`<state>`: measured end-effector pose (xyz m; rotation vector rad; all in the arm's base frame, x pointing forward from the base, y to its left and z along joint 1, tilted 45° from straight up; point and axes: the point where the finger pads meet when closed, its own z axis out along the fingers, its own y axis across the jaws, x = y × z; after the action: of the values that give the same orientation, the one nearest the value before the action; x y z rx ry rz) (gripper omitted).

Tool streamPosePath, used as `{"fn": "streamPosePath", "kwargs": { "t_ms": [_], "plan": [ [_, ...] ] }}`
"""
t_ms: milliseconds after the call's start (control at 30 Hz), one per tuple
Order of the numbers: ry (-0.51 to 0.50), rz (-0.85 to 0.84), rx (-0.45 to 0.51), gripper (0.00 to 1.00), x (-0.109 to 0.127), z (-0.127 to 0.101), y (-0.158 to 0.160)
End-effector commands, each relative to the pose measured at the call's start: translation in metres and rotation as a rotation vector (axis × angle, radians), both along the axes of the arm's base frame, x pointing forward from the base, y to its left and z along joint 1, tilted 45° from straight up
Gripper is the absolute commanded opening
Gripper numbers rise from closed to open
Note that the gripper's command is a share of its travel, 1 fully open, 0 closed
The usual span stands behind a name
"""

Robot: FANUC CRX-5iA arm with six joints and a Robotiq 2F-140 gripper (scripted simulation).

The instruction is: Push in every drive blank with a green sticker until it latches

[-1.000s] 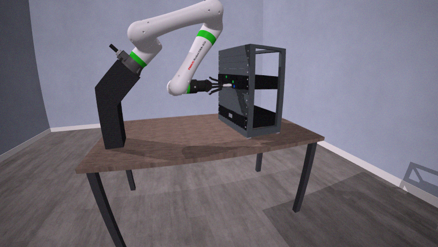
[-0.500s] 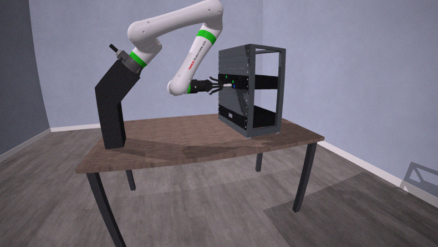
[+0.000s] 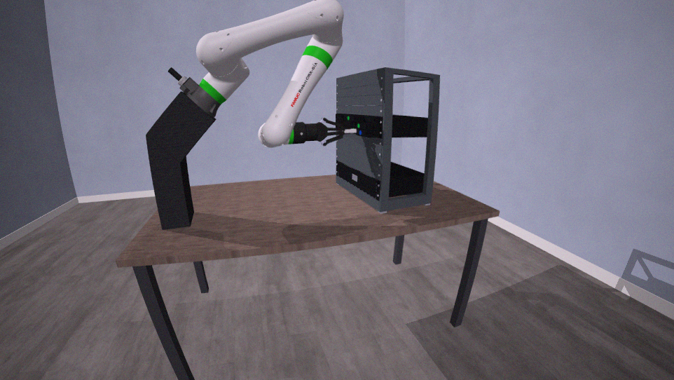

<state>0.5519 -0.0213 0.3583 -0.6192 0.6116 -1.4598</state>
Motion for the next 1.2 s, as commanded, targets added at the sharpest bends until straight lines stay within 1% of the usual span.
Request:
{"fn": "streamPosePath", "kwargs": {
  "t_ms": [0, 1167],
  "plan": [
    [0.000, 0.000, 0.000, 0.00, 0.0000, 0.0000, 0.0001],
    [0.000, 0.000, 0.000, 0.00, 0.0043, 0.0042, 0.0002]
  ]
}}
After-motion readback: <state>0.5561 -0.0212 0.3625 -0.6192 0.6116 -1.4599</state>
